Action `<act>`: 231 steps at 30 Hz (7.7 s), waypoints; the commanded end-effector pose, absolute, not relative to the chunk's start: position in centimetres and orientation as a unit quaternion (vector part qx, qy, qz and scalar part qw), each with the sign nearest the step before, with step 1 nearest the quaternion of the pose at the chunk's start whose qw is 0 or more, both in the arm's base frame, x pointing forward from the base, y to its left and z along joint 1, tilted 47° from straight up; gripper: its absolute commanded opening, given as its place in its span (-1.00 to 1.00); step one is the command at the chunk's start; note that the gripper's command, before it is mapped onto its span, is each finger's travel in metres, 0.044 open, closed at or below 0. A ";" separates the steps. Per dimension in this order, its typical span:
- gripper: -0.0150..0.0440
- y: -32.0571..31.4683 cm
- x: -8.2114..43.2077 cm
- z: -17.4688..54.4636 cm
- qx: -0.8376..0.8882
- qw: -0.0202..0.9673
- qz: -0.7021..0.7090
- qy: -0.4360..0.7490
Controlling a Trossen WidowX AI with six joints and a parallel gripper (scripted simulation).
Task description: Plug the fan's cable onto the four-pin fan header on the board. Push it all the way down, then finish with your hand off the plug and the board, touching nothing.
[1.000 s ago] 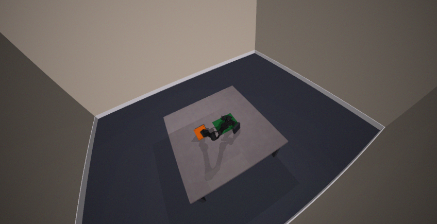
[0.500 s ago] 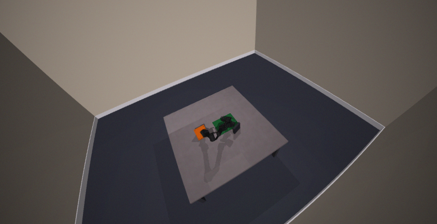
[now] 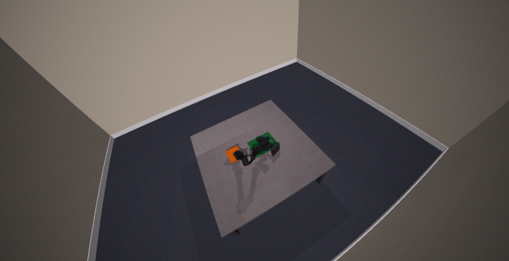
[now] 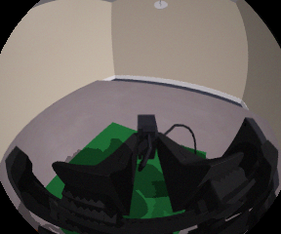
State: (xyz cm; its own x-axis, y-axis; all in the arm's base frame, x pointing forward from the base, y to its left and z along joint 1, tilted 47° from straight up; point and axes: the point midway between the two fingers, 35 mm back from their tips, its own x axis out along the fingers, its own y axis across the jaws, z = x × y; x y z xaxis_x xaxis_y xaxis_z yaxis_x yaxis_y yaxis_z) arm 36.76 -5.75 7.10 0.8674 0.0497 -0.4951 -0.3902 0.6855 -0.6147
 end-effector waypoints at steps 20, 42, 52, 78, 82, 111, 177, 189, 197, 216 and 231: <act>-0.49 -5.2 36.2 7.9 -0.391 0.889 0.125 0.204; -0.49 -5.8 35.8 7.5 -0.394 0.887 0.128 0.204; -0.49 -6.5 35.6 7.2 -0.394 0.887 0.128 0.204; -0.49 -8.1 35.1 5.8 -0.394 0.887 0.128 0.205; -0.49 -8.4 35.0 5.6 -0.394 0.887 0.128 0.205; -0.49 -10.1 34.7 3.9 -0.395 0.886 0.128 0.205; -0.02 -10.8 34.5 3.2 -0.392 0.887 0.127 0.208; -0.02 -10.8 34.5 3.2 -0.392 0.887 0.127 0.208; -0.02 -10.8 34.5 3.2 -0.392 0.887 0.127 0.208; -0.02 -10.2 31.8 6.9 -0.393 0.887 0.127 0.209; -0.02 -8.9 28.2 9.7 -0.392 0.887 0.127 0.209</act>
State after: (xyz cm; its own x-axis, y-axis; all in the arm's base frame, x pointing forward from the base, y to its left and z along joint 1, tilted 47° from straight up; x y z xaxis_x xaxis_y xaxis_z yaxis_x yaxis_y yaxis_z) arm 29.38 -9.47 9.30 0.8823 0.0568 -0.4673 -0.3841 0.6609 -0.6448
